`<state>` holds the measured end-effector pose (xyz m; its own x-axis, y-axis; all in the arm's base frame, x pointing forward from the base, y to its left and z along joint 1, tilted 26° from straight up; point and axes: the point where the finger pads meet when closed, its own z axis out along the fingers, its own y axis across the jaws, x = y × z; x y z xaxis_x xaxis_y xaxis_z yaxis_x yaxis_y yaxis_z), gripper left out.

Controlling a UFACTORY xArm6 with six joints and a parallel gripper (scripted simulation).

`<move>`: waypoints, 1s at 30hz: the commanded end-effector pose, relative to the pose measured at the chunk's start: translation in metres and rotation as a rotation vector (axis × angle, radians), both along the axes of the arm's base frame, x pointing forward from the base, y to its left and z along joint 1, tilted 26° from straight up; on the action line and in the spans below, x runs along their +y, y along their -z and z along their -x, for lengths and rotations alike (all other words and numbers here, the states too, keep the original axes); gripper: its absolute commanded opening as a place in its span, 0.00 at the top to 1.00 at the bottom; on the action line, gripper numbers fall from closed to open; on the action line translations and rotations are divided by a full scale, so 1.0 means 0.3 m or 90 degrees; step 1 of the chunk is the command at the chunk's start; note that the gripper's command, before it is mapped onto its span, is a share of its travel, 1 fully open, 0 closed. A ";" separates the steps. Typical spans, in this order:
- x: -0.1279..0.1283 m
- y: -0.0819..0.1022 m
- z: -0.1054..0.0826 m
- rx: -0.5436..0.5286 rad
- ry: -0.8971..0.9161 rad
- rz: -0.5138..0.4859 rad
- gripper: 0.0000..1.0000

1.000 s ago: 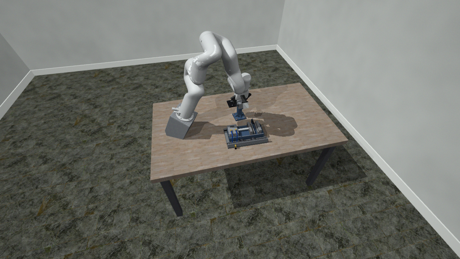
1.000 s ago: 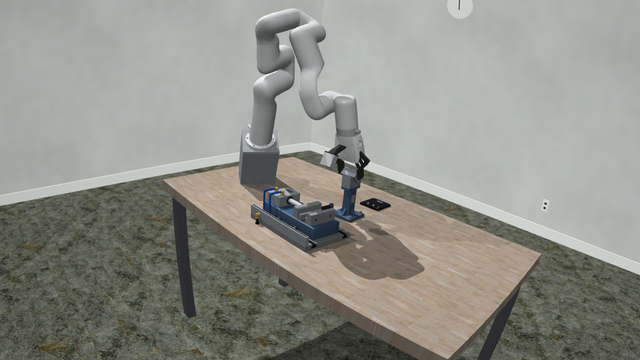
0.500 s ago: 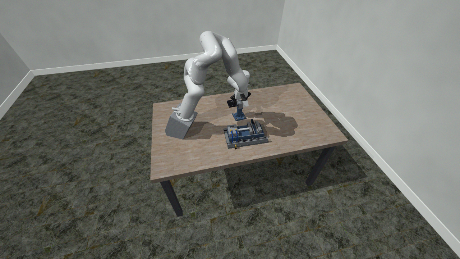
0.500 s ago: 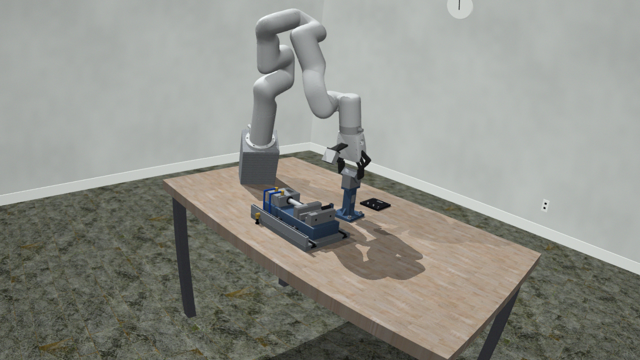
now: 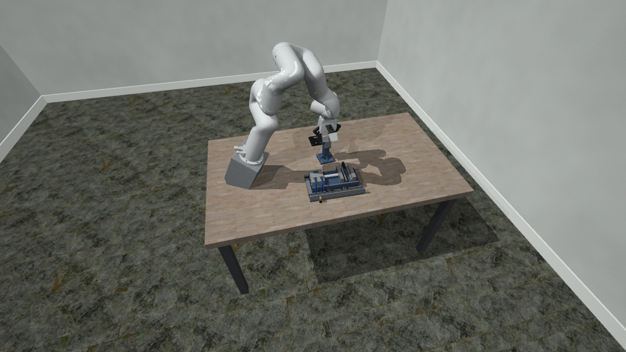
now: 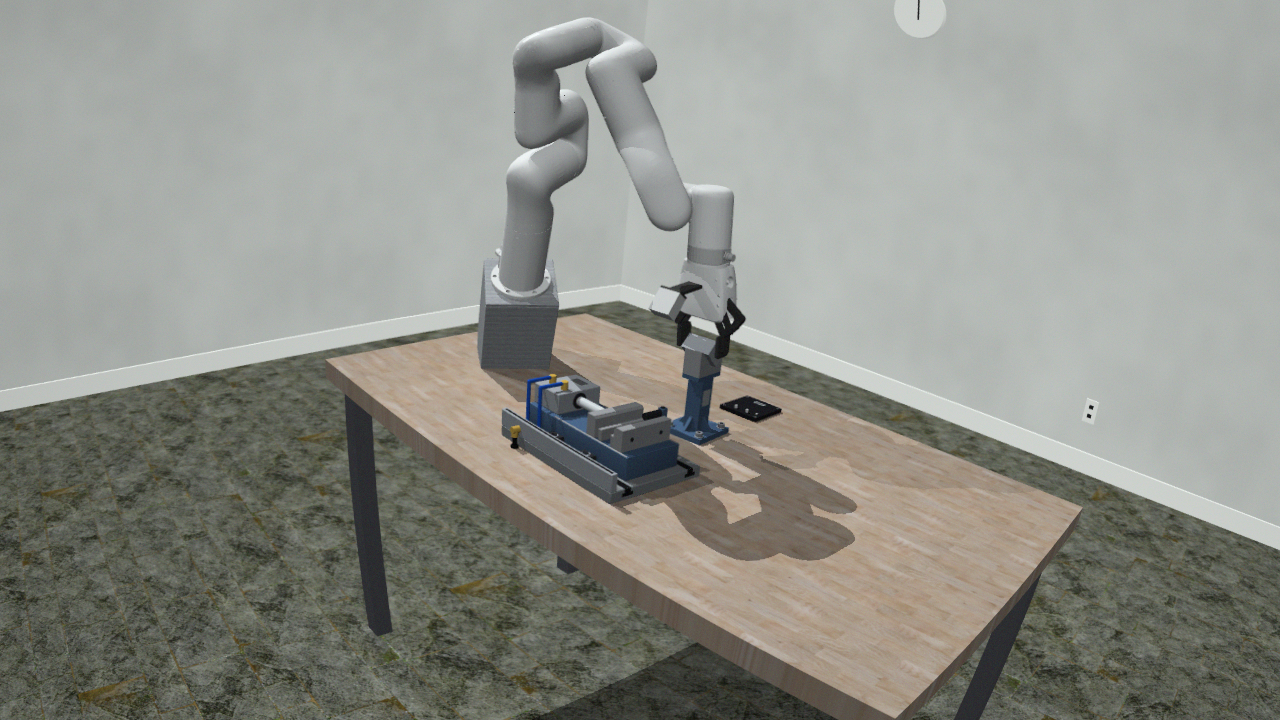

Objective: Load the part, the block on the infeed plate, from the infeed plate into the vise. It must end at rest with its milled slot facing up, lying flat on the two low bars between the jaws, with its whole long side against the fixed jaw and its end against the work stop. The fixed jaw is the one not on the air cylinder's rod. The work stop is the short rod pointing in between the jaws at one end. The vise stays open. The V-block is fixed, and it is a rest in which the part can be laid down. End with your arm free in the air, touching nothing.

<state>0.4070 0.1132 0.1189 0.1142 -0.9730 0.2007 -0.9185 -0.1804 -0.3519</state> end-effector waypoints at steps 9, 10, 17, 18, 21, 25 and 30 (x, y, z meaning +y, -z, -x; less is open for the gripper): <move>0.007 -0.001 -0.001 -0.017 0.030 0.075 0.11; 0.007 -0.001 -0.001 -0.019 0.033 0.084 0.11; 0.010 0.000 -0.001 -0.028 0.051 0.130 0.11; 0.011 0.000 -0.001 -0.030 0.055 0.139 0.11; 0.012 0.001 -0.001 -0.035 0.065 0.166 0.11; 0.014 0.002 -0.001 -0.042 0.078 0.200 0.11; 0.016 0.003 -0.001 -0.050 0.094 0.241 0.11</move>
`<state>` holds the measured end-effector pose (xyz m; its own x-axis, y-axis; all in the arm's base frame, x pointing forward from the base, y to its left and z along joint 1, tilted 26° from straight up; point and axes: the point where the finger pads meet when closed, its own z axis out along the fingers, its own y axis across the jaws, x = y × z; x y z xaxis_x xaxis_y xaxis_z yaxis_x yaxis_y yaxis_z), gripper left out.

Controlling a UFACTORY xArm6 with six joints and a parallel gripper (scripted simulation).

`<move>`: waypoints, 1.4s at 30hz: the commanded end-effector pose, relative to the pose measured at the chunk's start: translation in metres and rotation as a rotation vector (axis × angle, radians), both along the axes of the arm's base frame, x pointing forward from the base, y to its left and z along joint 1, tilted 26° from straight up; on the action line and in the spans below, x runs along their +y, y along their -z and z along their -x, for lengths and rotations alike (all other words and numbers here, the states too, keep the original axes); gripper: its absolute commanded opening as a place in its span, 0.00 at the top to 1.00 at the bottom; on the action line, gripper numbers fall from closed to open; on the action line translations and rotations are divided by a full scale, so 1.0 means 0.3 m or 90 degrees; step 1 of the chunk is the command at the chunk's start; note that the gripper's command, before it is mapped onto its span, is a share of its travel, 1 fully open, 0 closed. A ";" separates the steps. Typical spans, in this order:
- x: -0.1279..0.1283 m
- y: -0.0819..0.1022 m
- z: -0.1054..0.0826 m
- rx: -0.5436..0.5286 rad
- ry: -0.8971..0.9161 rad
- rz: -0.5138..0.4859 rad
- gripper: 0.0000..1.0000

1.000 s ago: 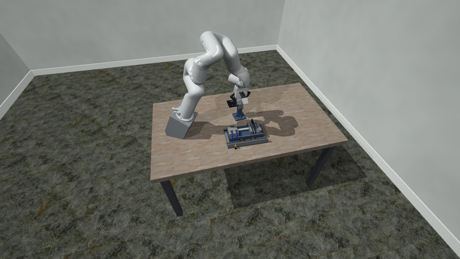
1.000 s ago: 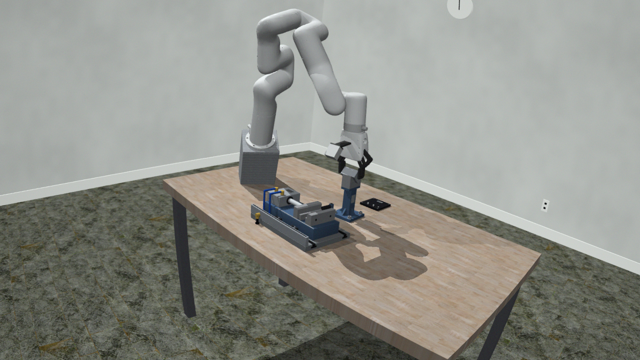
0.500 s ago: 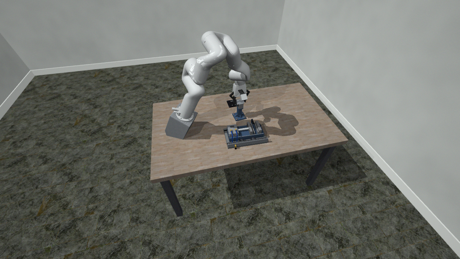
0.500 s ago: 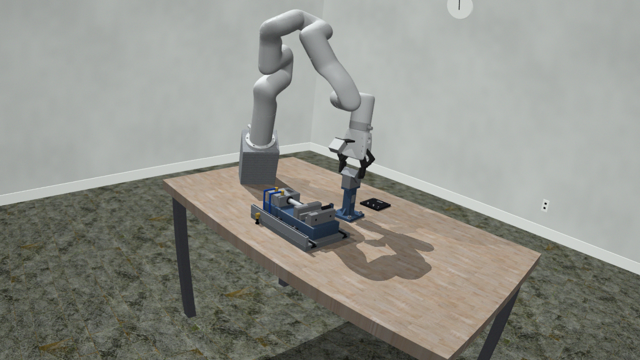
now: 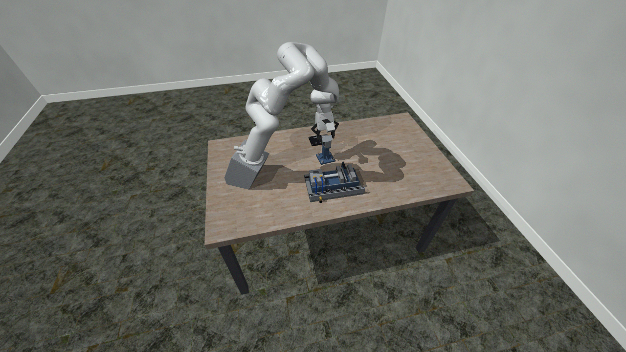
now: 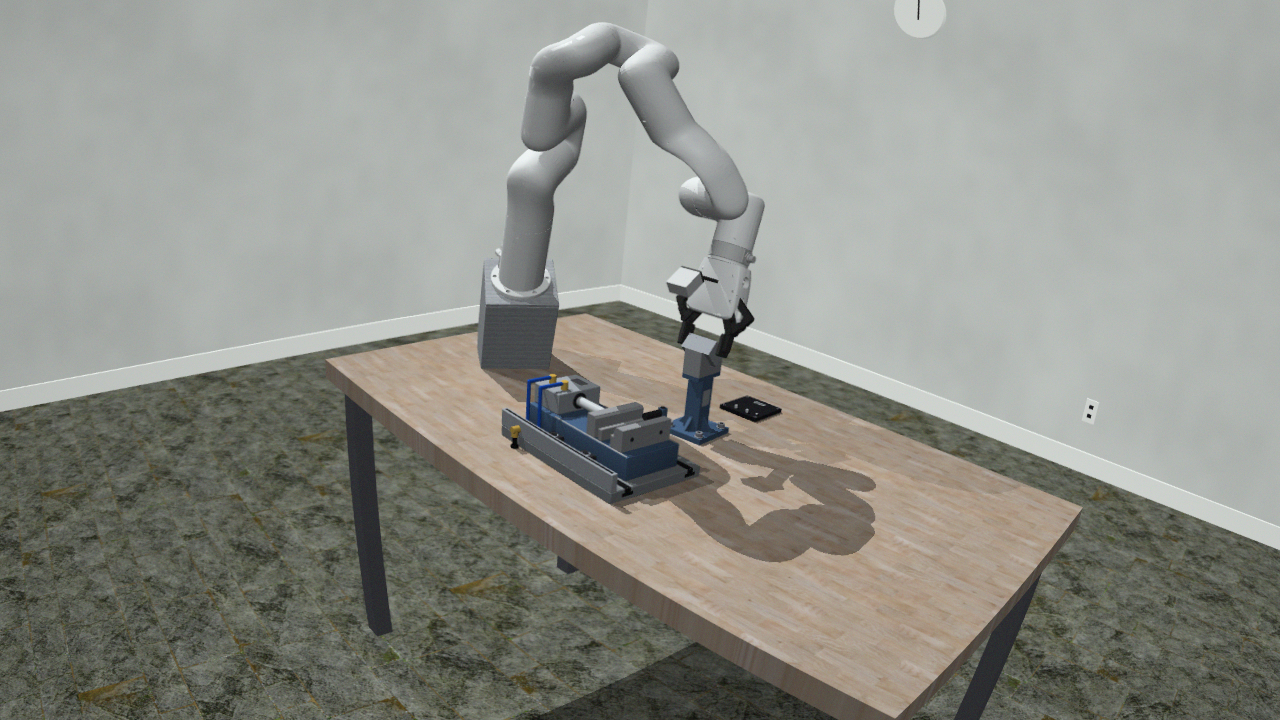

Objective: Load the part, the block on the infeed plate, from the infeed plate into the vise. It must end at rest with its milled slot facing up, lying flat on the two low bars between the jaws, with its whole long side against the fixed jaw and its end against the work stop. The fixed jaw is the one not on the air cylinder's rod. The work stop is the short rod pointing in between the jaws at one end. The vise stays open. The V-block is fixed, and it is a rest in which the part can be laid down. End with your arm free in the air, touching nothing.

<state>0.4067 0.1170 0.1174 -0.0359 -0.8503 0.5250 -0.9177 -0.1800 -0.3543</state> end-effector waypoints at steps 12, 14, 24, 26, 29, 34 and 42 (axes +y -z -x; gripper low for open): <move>0.007 0.001 -0.003 -0.019 0.037 0.093 0.11; 0.008 0.001 -0.003 -0.022 0.042 0.106 0.11; 0.010 0.003 -0.003 -0.032 0.061 0.156 0.11; 0.011 0.004 -0.003 -0.034 0.065 0.167 0.11; 0.011 0.005 -0.003 -0.037 0.071 0.182 0.11; 0.012 0.006 -0.004 -0.041 0.080 0.205 0.11; 0.013 0.007 -0.004 -0.046 0.089 0.228 0.11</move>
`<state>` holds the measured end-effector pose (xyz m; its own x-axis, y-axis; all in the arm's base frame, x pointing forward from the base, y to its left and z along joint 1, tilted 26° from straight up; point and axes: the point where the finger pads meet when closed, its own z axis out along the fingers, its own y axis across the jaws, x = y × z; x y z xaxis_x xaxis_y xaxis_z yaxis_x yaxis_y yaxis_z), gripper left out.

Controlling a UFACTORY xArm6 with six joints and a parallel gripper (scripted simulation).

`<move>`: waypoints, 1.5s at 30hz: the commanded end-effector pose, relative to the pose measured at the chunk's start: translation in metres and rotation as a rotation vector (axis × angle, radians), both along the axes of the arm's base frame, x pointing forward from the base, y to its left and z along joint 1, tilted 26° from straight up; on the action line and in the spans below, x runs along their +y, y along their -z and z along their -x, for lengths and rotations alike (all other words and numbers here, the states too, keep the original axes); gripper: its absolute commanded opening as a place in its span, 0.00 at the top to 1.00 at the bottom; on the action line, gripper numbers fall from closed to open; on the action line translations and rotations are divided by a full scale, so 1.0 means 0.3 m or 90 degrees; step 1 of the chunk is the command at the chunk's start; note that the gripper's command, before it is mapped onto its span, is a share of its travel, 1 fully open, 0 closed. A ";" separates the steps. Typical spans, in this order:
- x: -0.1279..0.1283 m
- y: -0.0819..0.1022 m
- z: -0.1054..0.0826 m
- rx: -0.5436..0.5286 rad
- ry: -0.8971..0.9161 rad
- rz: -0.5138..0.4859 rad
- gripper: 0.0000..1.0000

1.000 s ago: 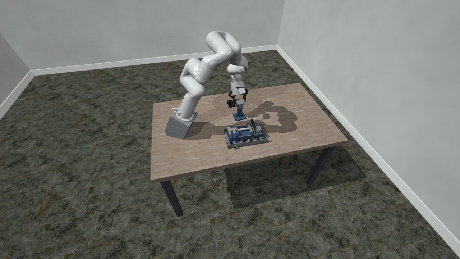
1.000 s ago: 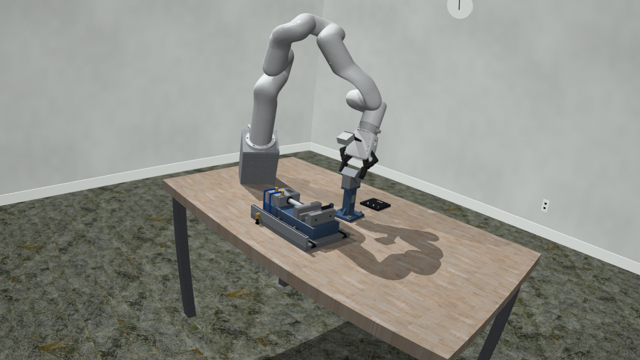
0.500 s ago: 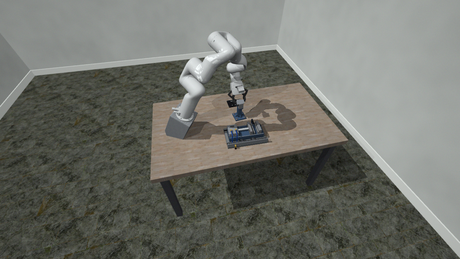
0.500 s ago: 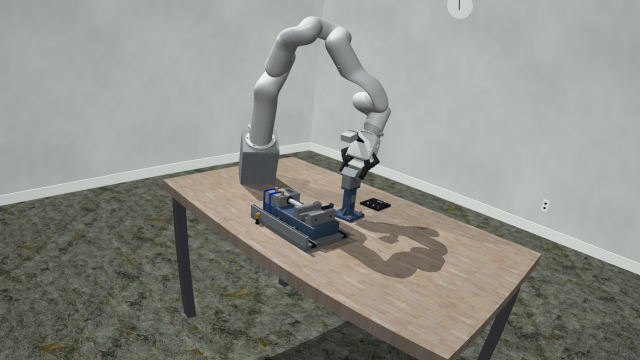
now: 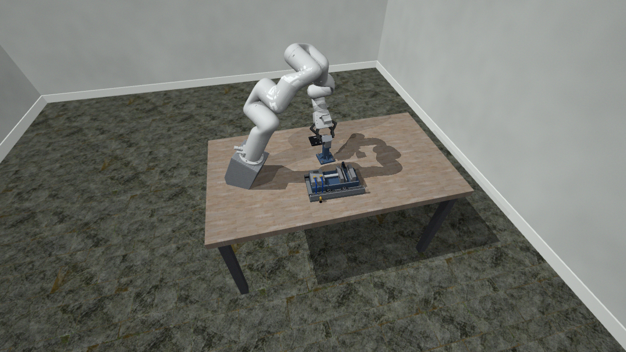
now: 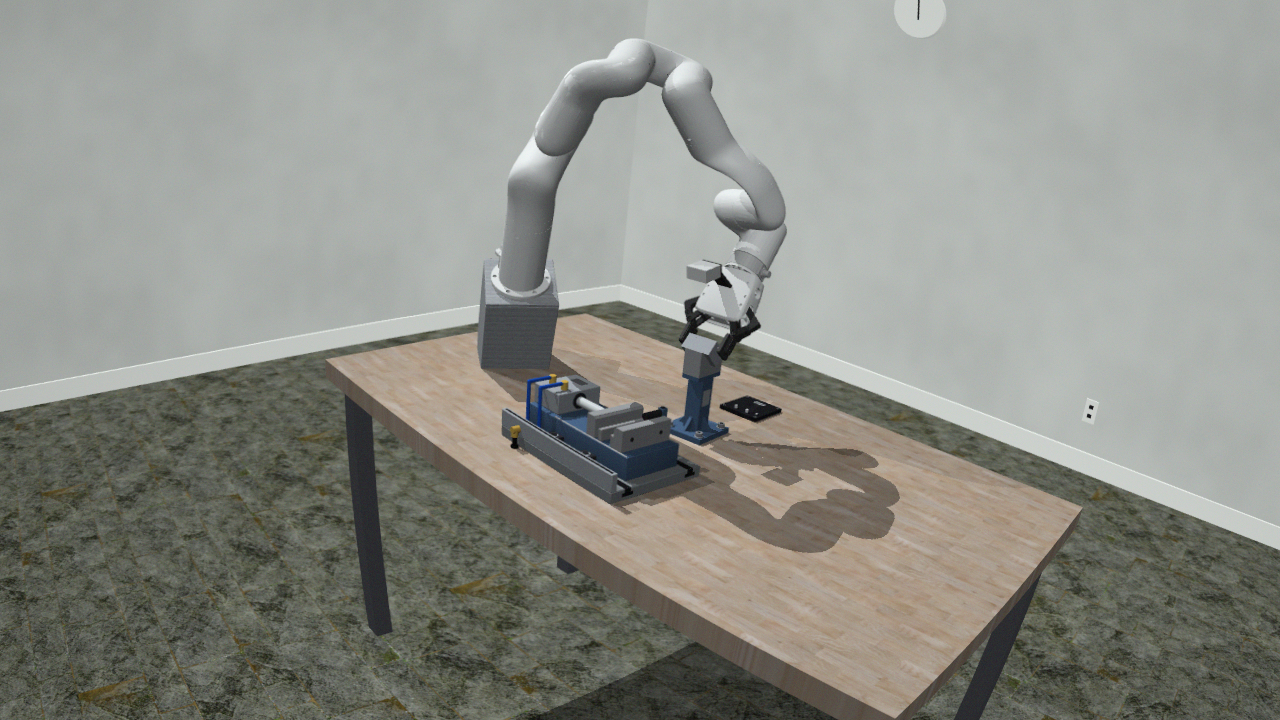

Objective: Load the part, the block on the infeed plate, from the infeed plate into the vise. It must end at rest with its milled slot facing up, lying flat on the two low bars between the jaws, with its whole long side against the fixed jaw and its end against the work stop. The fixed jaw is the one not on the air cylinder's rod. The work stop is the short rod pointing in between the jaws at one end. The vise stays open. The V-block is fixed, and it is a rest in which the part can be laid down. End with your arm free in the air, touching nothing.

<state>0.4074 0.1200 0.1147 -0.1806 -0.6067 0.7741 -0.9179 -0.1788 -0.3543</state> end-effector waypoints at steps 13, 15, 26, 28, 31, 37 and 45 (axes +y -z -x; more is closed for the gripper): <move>0.004 -0.001 -0.002 -0.008 0.013 0.035 0.11; 0.005 0.000 -0.002 -0.009 0.015 0.038 0.11; 0.005 0.000 -0.002 -0.011 0.019 0.050 0.11; 0.005 0.000 -0.002 -0.011 0.019 0.051 0.11; 0.005 0.000 -0.002 -0.011 0.020 0.051 0.11; 0.005 0.000 -0.002 -0.012 0.020 0.052 0.11; 0.005 0.000 -0.002 -0.012 0.020 0.052 0.11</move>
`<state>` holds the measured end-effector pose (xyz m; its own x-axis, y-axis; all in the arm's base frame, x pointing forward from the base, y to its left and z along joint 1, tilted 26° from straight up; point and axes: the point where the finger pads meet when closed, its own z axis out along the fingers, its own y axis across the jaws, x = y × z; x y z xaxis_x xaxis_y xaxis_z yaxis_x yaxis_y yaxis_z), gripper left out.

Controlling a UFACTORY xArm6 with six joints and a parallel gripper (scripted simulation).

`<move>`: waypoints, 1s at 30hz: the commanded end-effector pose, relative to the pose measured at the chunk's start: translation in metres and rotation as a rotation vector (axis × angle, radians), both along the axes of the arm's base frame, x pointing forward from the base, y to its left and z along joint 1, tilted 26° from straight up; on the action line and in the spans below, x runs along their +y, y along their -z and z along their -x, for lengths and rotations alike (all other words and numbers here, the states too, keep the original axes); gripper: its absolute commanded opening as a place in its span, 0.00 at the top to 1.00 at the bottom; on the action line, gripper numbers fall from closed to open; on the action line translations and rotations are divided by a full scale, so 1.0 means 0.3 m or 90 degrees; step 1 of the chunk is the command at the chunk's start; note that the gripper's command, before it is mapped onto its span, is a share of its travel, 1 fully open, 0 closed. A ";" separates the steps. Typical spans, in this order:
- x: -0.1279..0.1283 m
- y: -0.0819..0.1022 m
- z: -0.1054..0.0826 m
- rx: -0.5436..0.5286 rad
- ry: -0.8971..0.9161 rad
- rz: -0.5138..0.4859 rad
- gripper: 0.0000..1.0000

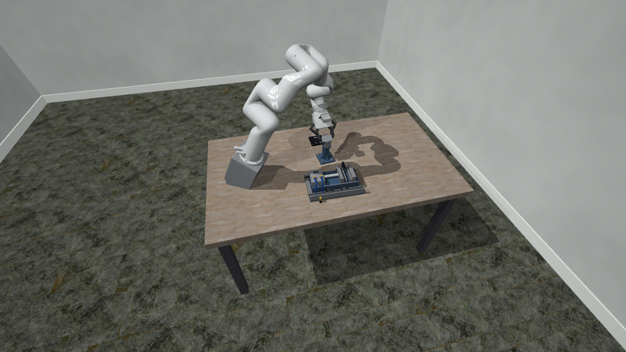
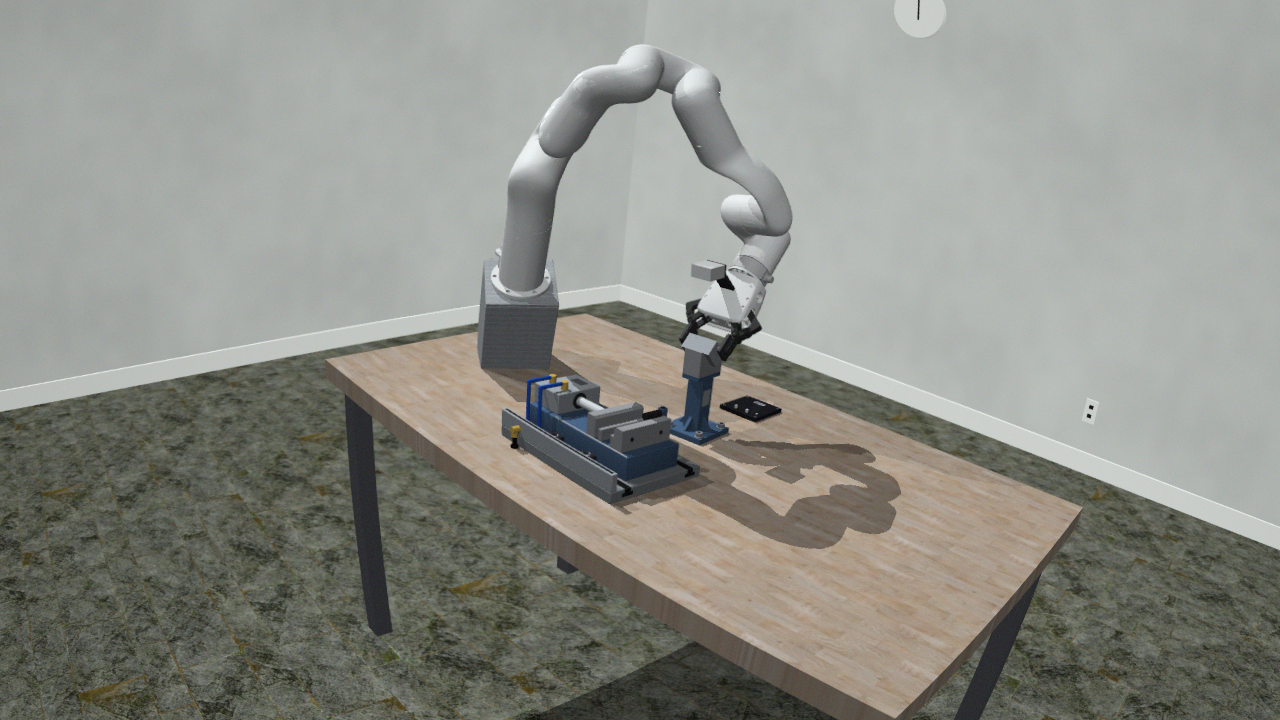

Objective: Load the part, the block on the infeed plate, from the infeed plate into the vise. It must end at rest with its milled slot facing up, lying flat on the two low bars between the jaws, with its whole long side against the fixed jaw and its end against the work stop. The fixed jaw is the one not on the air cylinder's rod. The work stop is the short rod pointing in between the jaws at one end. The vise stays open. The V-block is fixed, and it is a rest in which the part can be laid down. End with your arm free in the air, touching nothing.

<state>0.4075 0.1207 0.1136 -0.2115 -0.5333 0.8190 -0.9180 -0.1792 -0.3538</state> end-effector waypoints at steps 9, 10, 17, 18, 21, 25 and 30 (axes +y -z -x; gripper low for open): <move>0.003 -0.003 -0.002 -0.001 -0.001 -0.001 1.00; 0.003 -0.003 -0.002 -0.001 -0.001 -0.001 1.00; 0.003 -0.003 -0.002 -0.001 -0.001 -0.001 1.00; 0.003 -0.003 -0.002 -0.001 -0.001 -0.001 1.00; 0.003 -0.003 -0.002 -0.001 -0.001 -0.001 1.00; 0.003 -0.003 -0.002 -0.001 -0.001 -0.001 1.00; 0.003 -0.003 -0.002 -0.001 -0.001 -0.001 1.00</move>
